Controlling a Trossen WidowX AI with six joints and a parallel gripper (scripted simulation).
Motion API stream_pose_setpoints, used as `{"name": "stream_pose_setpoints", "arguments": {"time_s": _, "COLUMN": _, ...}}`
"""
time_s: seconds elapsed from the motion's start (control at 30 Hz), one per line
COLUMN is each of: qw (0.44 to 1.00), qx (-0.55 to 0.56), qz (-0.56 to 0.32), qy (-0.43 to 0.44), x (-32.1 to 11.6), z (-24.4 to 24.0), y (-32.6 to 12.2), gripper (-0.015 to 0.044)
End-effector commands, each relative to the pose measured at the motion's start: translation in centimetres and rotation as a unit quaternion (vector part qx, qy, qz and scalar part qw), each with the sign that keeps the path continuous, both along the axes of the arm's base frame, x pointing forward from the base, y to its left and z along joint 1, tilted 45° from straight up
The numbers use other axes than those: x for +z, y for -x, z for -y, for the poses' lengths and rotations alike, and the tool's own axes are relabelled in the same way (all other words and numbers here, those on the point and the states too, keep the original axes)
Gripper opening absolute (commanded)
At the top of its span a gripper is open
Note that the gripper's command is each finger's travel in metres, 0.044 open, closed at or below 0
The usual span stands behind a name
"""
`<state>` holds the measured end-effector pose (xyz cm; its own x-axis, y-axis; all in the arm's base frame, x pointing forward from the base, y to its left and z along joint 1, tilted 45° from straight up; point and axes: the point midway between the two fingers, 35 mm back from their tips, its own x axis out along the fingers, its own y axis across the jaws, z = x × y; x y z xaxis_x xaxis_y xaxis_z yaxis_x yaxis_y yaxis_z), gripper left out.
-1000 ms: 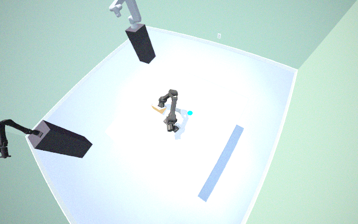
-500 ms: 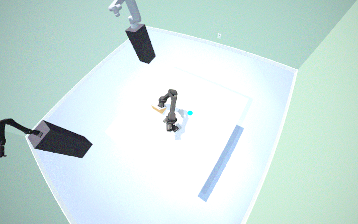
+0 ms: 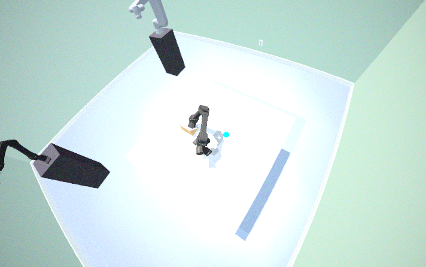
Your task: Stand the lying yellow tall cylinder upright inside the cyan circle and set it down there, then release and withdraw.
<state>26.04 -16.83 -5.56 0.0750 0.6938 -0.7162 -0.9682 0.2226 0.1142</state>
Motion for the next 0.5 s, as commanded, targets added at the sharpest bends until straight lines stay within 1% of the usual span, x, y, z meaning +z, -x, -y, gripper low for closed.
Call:
{"name": "stream_pose_setpoints", "arguments": {"time_s": 0.0, "qw": 1.000, "qx": 0.004, "qz": 0.002, "qy": 0.003, "x": 1.2, "z": 1.1, "y": 0.2, "gripper": 0.0105}}
{"name": "stream_pose_setpoints", "arguments": {"time_s": 0.3, "qw": 1.000, "qx": 0.004, "qz": 0.002, "qy": 0.002, "x": 3.4, "z": 2.9, "y": 0.7, "gripper": 0.0105}}
{"name": "stream_pose_setpoints", "arguments": {"time_s": 0.47, "qw": 1.000, "qx": 0.000, "qz": -0.002, "qy": 0.002, "x": 3.6, "z": 2.9, "y": 0.7, "gripper": 0.0105}}
